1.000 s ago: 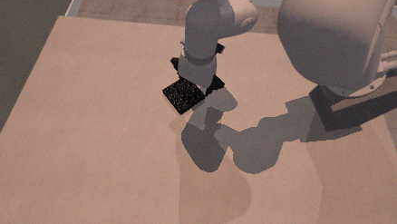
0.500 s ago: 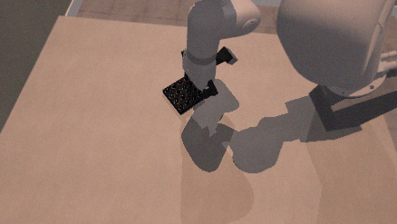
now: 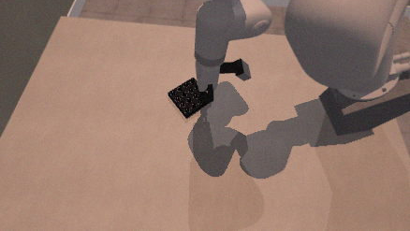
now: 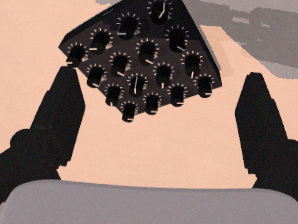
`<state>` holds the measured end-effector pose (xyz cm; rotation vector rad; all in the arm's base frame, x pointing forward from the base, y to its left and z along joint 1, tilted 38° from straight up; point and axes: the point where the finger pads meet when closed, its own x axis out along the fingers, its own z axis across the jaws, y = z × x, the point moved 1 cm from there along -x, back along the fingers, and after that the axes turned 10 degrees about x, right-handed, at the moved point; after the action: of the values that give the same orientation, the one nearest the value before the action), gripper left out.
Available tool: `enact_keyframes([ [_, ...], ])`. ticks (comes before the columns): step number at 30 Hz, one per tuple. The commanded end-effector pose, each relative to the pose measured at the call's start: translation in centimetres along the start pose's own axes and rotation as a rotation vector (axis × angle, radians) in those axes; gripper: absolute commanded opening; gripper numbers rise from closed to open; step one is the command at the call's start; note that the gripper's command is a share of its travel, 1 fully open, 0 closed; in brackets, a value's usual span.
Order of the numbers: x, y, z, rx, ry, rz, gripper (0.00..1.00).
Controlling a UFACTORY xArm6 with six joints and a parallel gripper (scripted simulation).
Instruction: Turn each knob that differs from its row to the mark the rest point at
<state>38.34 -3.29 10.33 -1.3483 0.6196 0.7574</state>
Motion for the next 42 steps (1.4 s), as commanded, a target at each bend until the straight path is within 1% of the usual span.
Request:
enact_keyframes([
  [1,-0.03,-0.01,-0.07,0.089,-0.015,0.025,1.0],
  [2,-0.03,0.07,-0.1,0.172,-0.013,0.026,1.0],
  [16,-0.03,0.49,-0.3,0.606,-0.006,0.028,1.0],
  [18,-0.03,0.49,-0.3,0.606,-0.006,0.028,1.0],
  [20,-0.04,0.6,-0.36,0.721,-0.004,0.028,1.0],
  [29,-0.04,0.86,-0.49,0.989,0.0,0.028,1.0],
  [33,-0.04,0.93,-0.52,1.063,0.002,0.028,1.0],
  [42,-0.04,0.96,-0.54,1.087,0.002,0.028,1.0],
])
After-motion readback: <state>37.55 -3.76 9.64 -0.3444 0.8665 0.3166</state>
